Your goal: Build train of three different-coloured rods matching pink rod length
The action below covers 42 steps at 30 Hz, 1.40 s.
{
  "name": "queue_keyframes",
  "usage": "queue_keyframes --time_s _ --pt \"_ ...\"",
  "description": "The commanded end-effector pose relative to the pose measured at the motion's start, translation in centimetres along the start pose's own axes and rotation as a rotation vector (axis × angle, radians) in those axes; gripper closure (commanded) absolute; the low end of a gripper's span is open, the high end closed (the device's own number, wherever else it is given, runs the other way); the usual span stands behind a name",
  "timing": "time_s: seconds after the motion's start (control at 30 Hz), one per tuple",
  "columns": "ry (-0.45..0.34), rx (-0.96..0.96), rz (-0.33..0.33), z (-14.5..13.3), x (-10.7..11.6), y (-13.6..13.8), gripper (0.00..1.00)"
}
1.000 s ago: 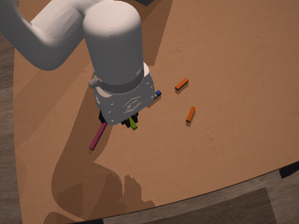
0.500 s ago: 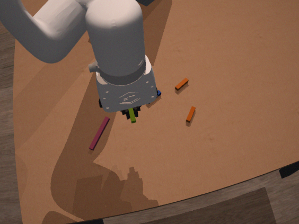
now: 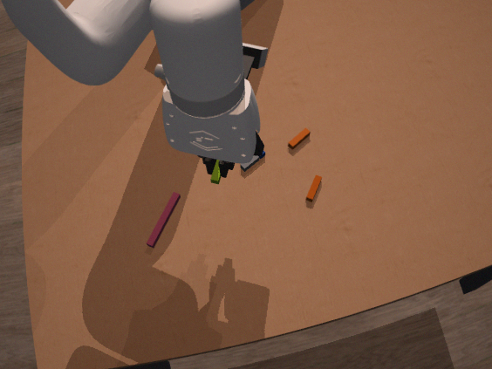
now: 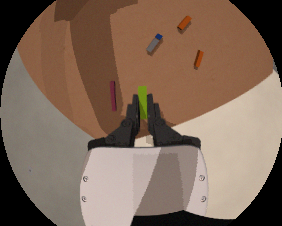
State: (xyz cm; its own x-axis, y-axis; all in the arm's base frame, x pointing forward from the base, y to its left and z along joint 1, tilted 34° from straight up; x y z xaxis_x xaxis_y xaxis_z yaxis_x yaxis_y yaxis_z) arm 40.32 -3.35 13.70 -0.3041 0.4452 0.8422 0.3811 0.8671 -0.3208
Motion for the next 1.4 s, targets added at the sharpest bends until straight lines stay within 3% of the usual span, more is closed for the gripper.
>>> queue_keyframes --time_s 0.0,0.27,0.5,1.13,1.37 --pt "-0.024 -0.166 0.008 0.8 0.1 0.2 0.96" --pt "-0.025 -0.464 0.003 2.4 0.0 0.3 0.96" --pt "-0.025 -0.572 0.002 3.0 0.0 0.3 0.96" --pt "-0.025 -0.582 0.002 3.0 -0.1 0.3 0.96" --pt "-0.025 -0.582 0.002 3.0 -1.5 0.3 0.96"
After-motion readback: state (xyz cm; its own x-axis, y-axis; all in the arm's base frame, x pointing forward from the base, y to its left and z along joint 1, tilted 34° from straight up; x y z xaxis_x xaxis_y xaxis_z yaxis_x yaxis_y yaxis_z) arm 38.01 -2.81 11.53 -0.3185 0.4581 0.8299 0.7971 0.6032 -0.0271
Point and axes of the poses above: the point where the finger pads meet when closed, its own x axis back along the fingers, its own y axis across the jaws, z = x × y, the point moved 3 cm from there along x, back along the fingers, and after that the axes turned 11 degrees about x, right-handed, at the moved point
